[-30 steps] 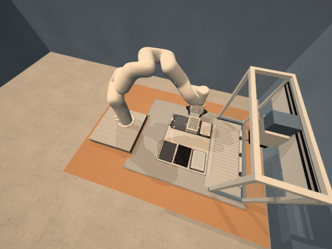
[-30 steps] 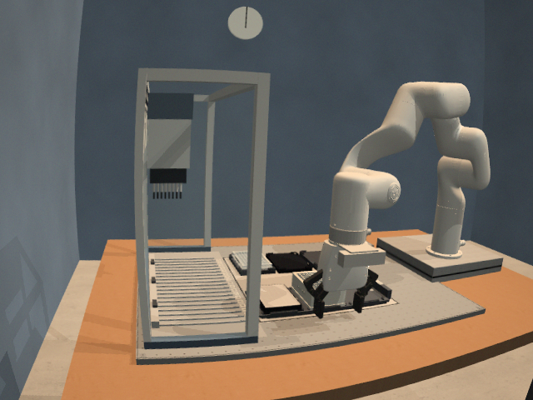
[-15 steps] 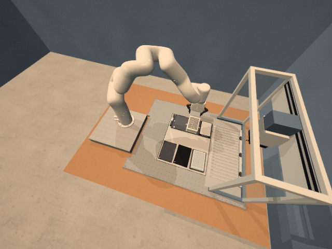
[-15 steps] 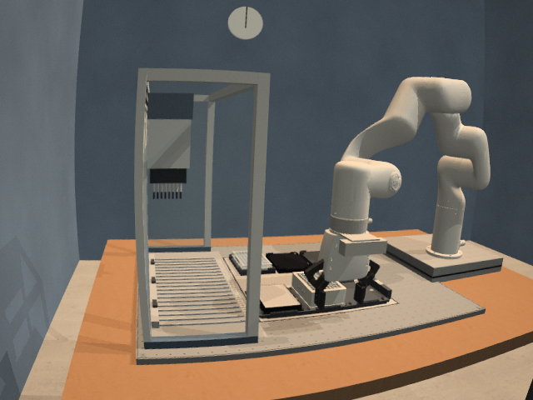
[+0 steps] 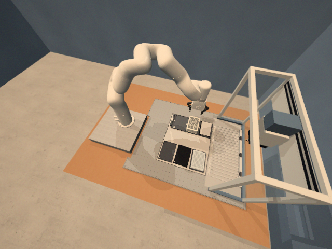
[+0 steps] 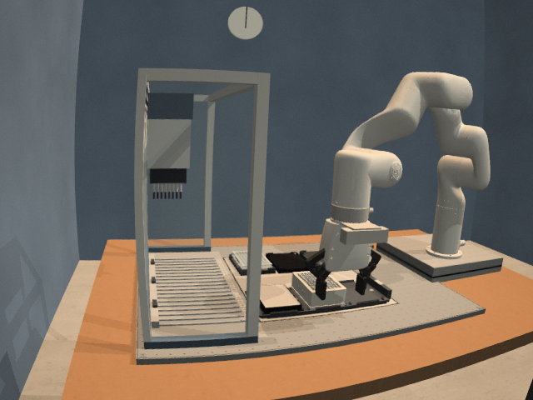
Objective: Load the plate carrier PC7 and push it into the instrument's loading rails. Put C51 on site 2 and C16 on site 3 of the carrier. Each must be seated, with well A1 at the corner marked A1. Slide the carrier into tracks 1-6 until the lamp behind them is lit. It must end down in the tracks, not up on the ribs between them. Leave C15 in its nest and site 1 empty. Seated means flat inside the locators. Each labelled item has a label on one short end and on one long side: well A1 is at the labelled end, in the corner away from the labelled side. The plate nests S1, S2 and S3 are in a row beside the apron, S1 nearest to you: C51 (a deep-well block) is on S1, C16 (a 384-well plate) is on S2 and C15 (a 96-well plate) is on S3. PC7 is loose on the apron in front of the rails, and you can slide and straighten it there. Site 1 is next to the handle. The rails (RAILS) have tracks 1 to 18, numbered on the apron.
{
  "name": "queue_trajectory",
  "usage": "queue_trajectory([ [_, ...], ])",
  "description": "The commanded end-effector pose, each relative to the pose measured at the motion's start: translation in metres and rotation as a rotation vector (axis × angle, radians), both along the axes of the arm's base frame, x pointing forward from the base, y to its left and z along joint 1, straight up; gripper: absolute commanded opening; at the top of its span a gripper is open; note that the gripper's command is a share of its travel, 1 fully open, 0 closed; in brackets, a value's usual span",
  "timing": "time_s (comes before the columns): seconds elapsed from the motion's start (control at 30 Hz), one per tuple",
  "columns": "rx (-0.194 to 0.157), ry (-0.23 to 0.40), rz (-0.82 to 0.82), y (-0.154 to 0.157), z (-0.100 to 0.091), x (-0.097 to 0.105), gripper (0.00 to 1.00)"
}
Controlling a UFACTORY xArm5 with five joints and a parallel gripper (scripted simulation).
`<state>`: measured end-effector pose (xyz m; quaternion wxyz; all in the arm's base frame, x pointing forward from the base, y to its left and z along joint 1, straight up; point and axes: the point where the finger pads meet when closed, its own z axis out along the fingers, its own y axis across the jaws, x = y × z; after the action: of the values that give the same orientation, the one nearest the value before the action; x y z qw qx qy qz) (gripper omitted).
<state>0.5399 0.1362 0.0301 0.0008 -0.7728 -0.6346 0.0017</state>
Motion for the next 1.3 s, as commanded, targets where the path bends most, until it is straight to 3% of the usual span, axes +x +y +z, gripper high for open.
queue_trajectory([
  [0.0,0.001,-0.005,0.000,0.000,0.010,0.002,1.00],
  [1.27,0.001,-0.005,0.000,0.000,0.063,0.002,1.00],
])
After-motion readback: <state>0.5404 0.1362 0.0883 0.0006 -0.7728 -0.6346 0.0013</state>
